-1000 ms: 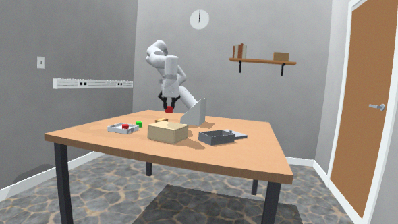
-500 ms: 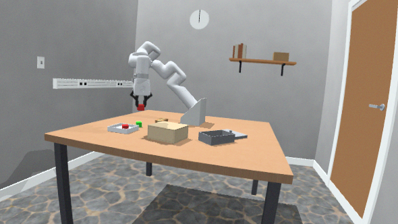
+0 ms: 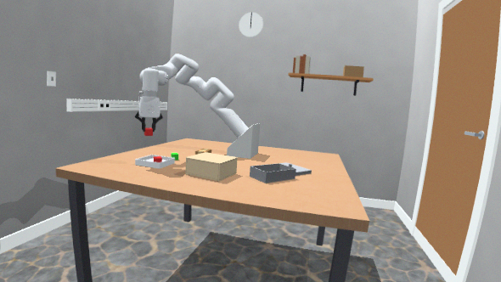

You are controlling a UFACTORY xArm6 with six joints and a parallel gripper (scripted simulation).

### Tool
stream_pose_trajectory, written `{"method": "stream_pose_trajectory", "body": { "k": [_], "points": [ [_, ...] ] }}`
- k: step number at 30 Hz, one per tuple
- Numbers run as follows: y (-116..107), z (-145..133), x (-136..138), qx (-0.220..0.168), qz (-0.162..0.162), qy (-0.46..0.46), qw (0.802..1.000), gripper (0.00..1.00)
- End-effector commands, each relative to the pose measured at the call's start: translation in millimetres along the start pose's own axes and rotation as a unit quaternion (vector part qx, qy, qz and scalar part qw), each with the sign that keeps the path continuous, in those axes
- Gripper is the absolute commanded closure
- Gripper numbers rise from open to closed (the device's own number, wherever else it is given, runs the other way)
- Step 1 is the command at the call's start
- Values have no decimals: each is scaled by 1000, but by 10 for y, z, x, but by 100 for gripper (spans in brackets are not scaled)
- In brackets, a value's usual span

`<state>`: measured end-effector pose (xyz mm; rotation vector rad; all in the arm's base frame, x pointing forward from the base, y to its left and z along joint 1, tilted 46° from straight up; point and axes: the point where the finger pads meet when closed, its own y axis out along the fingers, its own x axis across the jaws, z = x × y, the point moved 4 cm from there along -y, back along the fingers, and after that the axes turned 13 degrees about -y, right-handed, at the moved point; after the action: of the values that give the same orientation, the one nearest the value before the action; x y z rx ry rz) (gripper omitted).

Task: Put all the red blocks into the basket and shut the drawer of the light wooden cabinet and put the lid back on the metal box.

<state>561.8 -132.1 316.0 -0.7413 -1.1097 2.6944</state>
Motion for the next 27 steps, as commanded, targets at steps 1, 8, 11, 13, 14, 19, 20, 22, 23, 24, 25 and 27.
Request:
{"method": "stream_pose_trajectory", "body": {
  "k": [1, 8, 11, 13, 14, 19, 20, 22, 23, 24, 25, 27],
  "points": [
    [-2, 27, -65, -2, -3, -4, 1000, 100],
    [-2, 27, -65, -2, -3, -4, 1000, 100],
    [-1, 27, -65, -2, -3, -4, 1000, 100],
    [0, 27, -65, -2, -3, -4, 1000, 100],
    [1, 27, -65, -2, -3, -4, 1000, 100],
    [5, 27, -65, -2, -3, -4, 1000, 100],
    [8, 26, -65, -2, -3, -4, 1000, 100],
    [13, 26, -65, -2, -3, -4, 1000, 100],
    [17, 26, -65, -2, -3, -4, 1000, 100],
    [21, 26, -65, -2, -3, -4, 1000, 100],
    [25, 26, -65, -2, -3, -4, 1000, 100],
    [35, 26, -65, -1, -3, -4, 1000, 100]
  ]
}}
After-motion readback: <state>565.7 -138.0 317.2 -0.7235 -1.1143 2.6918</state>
